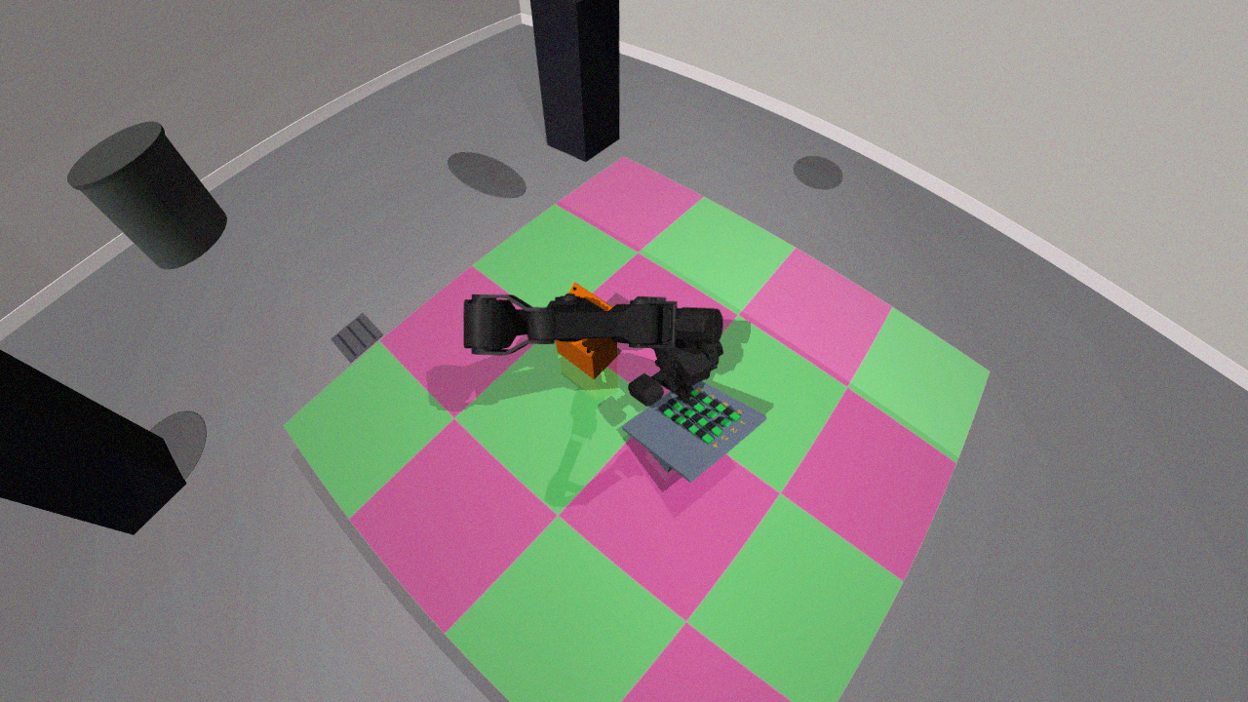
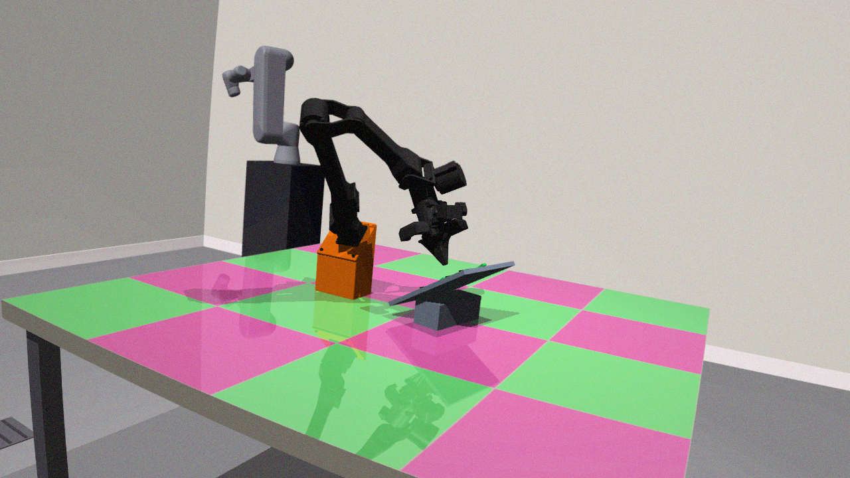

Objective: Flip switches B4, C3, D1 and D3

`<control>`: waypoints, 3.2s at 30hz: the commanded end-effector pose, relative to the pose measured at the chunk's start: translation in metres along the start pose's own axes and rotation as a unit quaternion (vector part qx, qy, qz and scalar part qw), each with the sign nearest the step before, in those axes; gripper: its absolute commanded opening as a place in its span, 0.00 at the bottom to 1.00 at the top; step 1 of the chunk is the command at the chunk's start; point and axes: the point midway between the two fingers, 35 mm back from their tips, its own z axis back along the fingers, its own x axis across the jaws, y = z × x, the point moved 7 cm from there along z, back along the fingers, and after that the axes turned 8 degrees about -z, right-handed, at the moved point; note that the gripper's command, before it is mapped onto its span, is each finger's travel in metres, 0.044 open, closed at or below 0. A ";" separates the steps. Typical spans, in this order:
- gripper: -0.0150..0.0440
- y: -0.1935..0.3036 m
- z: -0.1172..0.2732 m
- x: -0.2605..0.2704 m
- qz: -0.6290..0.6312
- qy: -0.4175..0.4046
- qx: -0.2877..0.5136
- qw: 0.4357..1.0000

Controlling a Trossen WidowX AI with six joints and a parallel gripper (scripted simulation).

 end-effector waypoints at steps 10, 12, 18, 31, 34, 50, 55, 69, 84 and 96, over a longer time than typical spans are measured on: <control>0.25 0.002 -0.014 0.000 0.005 0.001 0.003 1.000; 0.25 0.002 -0.016 0.000 0.005 0.001 0.003 1.000; 0.25 0.002 -0.025 0.000 0.005 0.001 0.003 1.000; 0.25 0.002 -0.027 0.000 0.005 0.001 0.003 1.000; 0.25 0.002 -0.027 0.000 0.005 0.001 0.003 1.000; 0.25 0.002 -0.028 0.000 0.005 0.001 0.003 1.000; 0.25 0.002 -0.029 0.000 0.005 0.001 0.003 1.000; 0.25 0.002 -0.031 0.000 0.005 0.001 0.003 1.000; 0.25 0.002 -0.033 0.000 0.005 0.001 0.003 1.000; 0.25 0.002 -0.006 0.004 0.003 -0.004 0.002 1.000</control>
